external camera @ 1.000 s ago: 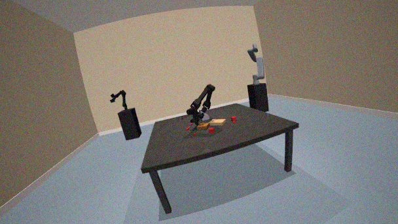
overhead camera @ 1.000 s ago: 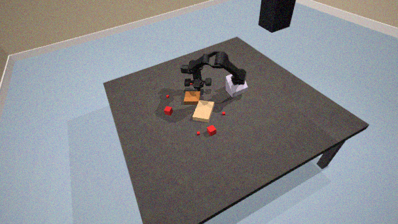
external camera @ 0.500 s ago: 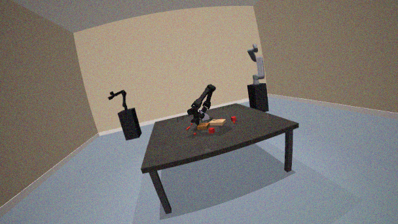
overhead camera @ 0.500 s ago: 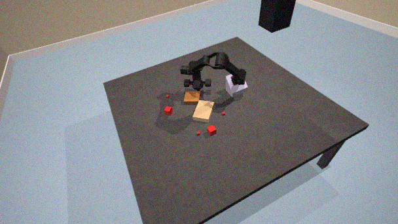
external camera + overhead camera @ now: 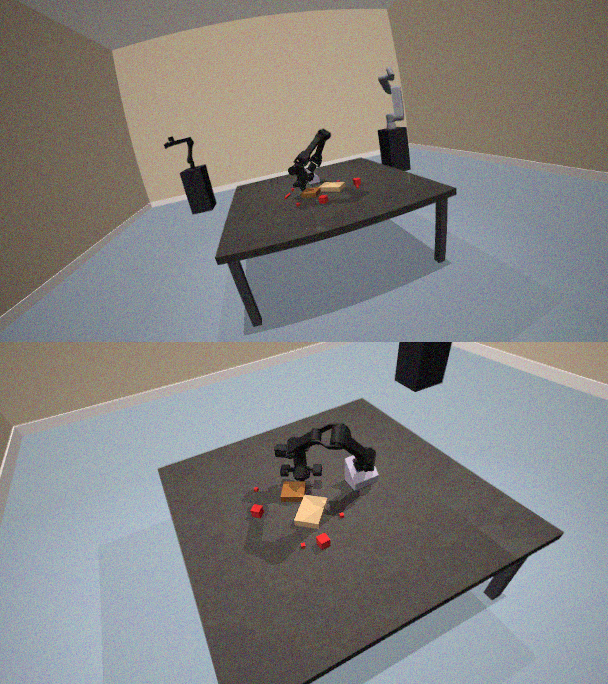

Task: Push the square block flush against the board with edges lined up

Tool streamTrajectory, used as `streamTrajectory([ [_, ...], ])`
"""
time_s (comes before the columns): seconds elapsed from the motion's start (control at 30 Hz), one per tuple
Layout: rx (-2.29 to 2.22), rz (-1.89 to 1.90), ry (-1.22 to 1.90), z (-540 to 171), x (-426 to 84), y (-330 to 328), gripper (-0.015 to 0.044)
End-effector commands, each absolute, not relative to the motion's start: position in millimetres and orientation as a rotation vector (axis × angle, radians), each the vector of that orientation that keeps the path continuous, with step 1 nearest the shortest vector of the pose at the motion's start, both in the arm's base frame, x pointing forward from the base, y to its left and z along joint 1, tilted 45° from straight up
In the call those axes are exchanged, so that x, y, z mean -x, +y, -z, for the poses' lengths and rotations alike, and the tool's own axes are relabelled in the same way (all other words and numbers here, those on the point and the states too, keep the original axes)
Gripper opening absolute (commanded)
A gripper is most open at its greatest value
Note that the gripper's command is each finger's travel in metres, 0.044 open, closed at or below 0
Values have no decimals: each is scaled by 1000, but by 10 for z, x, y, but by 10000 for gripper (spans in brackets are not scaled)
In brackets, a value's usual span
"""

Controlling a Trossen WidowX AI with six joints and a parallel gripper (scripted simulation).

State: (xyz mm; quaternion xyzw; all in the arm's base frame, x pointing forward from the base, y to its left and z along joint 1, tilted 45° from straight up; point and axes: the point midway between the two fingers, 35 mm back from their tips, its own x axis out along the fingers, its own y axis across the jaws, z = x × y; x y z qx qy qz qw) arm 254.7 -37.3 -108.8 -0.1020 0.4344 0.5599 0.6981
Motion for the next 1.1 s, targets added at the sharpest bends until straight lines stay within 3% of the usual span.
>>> streamTrajectory([
  [0.0, 229, -1246, 965, 1050, -2578, -347, 0],
  [1.07, 229, -1246, 965, 899, -2726, -195, 0],
])
